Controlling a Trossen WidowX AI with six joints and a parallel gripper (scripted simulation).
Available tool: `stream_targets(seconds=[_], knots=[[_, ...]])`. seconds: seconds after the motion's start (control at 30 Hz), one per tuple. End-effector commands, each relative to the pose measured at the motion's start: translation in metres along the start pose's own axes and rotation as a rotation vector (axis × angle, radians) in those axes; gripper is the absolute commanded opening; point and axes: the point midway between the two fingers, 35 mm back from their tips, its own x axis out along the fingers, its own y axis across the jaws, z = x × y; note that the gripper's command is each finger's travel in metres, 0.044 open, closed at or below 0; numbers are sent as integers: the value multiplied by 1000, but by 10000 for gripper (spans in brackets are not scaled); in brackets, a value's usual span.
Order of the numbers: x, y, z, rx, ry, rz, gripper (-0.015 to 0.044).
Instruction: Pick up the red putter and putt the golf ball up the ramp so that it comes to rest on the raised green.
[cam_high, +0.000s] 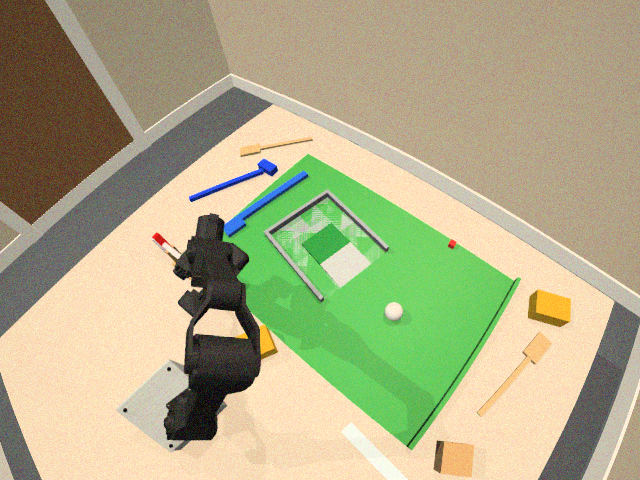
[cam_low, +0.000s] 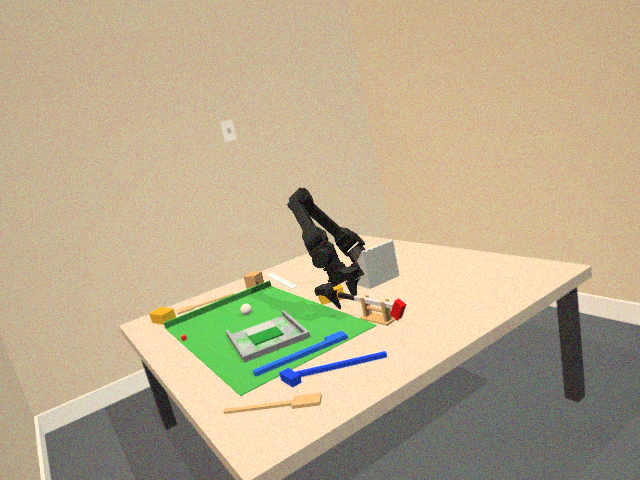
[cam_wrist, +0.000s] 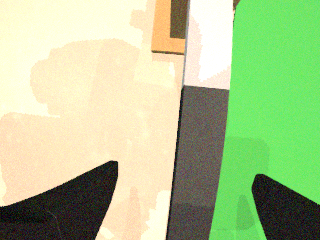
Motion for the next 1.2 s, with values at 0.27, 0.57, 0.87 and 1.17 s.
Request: stream_targets(seconds=[0.27, 0.57, 0.87, 1.17], knots=[[0, 0, 0, 0, 0, 0, 46], [-3, -1, 1, 0, -1, 0, 0], [-53, -4, 18, 0, -5, 1, 0], [-97, 0, 28, -1, -4, 3, 0]])
